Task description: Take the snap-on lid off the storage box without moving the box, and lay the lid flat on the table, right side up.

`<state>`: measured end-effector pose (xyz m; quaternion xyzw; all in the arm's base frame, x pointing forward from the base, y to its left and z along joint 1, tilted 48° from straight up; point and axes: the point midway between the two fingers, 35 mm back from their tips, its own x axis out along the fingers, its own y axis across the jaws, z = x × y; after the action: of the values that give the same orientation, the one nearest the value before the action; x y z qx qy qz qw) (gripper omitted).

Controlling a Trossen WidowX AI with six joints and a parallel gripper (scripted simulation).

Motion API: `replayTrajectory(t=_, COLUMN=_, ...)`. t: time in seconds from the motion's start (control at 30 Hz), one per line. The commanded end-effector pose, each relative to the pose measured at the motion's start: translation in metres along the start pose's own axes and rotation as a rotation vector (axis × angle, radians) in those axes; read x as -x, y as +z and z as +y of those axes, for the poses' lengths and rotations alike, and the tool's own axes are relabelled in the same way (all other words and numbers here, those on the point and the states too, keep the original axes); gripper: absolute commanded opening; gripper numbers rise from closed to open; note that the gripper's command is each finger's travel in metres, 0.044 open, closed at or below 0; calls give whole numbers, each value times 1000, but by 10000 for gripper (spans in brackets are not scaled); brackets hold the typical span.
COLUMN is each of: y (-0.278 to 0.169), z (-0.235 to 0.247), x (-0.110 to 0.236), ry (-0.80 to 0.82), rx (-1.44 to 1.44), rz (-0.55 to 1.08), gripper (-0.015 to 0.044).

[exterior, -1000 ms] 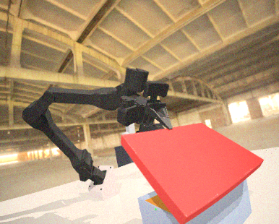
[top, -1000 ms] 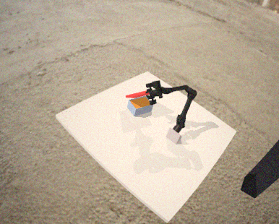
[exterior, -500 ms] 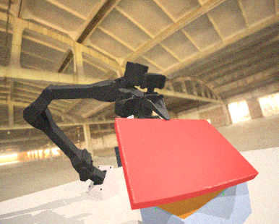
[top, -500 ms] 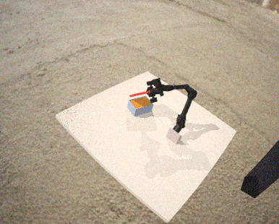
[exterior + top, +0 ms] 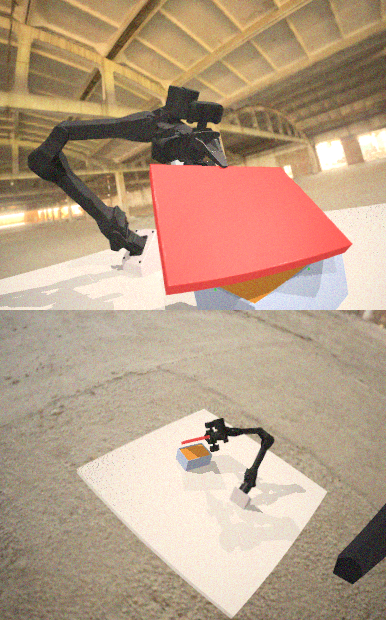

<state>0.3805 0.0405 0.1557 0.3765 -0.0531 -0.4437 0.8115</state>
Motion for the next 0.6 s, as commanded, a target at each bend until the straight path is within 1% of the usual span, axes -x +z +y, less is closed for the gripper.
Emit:
replayTrajectory(t=0.0, y=11, z=3, x=2, ry=6, rx=-12, rz=5, gripper=0)
replayTrajectory(t=0.57, y=44, z=0, x=4, ry=6, rx=-10, rz=5, gripper=0)
